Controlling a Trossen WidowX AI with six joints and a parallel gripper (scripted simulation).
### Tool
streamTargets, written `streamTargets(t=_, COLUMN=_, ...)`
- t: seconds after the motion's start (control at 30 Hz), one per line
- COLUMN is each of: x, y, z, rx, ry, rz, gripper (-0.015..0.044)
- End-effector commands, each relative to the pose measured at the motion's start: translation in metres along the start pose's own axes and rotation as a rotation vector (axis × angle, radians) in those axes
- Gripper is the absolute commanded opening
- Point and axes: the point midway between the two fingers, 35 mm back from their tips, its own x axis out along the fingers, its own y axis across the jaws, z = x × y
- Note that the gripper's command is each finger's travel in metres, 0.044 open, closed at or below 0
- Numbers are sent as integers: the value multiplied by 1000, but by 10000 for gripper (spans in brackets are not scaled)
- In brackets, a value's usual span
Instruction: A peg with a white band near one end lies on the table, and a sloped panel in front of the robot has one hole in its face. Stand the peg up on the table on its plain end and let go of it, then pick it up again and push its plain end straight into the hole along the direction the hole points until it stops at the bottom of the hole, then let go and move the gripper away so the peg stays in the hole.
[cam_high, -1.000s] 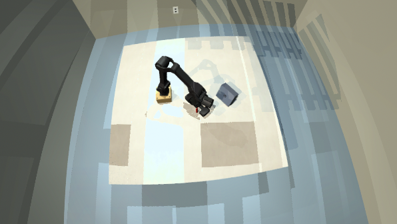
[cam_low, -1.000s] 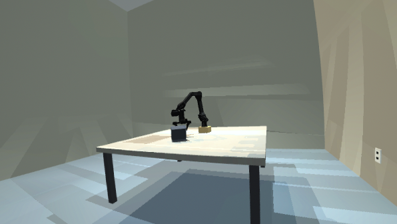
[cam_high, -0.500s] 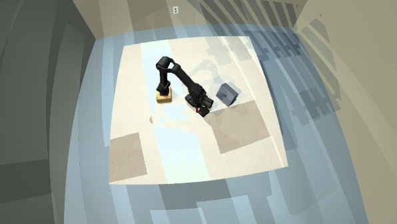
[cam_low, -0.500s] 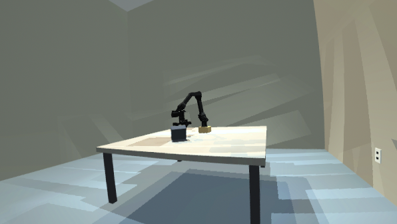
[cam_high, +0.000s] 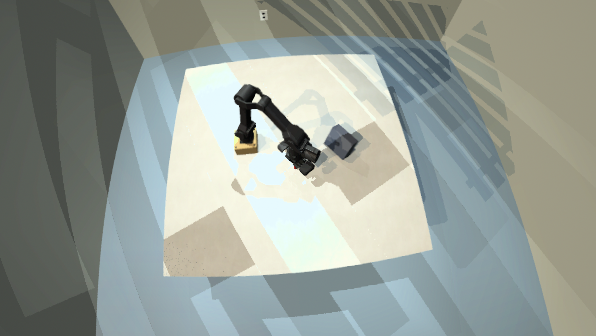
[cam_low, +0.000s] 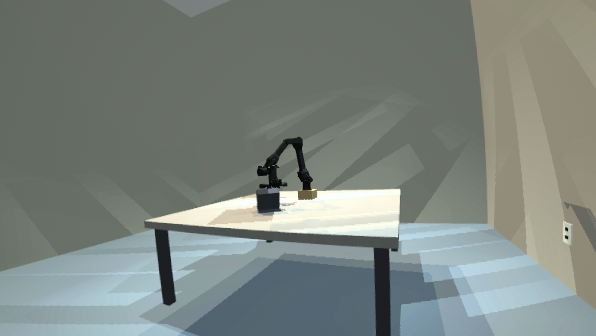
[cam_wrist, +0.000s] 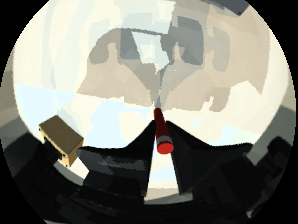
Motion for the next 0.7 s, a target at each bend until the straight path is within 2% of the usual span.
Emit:
streamTargets(t=0.0, x=-3, y=0, z=0, rx=0, ry=0, rz=-1, gripper=0)
streamTargets(t=0.67, x=-80, y=0, z=2, rx=-3, ry=6, rz=-1, gripper=0)
